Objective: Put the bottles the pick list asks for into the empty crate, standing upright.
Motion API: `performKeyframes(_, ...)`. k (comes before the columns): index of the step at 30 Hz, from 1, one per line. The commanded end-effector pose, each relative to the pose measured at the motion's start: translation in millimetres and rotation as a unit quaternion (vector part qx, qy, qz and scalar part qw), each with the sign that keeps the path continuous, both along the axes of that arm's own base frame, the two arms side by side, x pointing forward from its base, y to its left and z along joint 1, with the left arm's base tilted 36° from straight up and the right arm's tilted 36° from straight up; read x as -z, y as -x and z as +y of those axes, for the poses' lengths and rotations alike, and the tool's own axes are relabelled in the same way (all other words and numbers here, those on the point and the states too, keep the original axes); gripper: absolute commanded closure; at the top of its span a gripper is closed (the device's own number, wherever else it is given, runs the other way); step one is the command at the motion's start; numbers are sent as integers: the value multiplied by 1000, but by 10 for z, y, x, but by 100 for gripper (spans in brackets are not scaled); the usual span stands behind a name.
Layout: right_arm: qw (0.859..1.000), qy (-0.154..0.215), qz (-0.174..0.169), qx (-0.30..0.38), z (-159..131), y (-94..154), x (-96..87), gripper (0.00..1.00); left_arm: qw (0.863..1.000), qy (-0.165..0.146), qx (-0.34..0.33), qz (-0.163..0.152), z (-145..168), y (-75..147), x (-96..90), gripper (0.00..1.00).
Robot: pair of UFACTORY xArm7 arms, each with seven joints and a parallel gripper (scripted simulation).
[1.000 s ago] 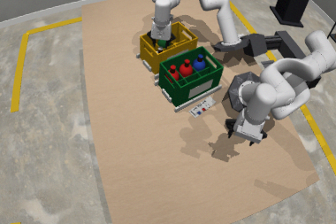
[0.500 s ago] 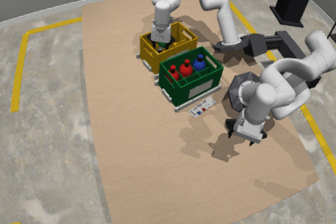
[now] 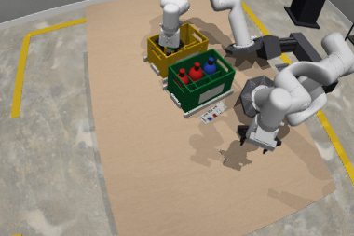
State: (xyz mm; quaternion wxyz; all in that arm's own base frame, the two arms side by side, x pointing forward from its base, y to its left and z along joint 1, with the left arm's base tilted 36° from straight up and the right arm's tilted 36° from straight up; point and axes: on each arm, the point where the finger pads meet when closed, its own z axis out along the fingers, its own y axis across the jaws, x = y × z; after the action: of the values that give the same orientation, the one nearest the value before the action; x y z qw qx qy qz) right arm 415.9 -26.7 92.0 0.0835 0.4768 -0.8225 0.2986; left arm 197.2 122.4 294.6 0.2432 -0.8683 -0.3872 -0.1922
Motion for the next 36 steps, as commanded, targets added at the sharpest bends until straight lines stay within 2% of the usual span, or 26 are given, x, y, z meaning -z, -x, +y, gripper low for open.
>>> performKeyframes(1, 1000, -1, -1, -1, -5, -16, 22, 35, 1000, -1, 0, -1, -3, -5, -13, 0)
performKeyframes(13, 1000, -1, -1, -1, -5, -17, 22, 35, 1000, -1, 0, -1, -3, -5, -13, 0)
performKeyframes(14, 1000, 0, -1, -1, 14, -12, -4, 100, 1000, -1, 0, -1, -3, -5, -13, 0)
performKeyframes(36, 1000, 0, -1, -1, 14, -12, -4, 100, 1000, -1, 0, -1, -3, -5, -13, 0)
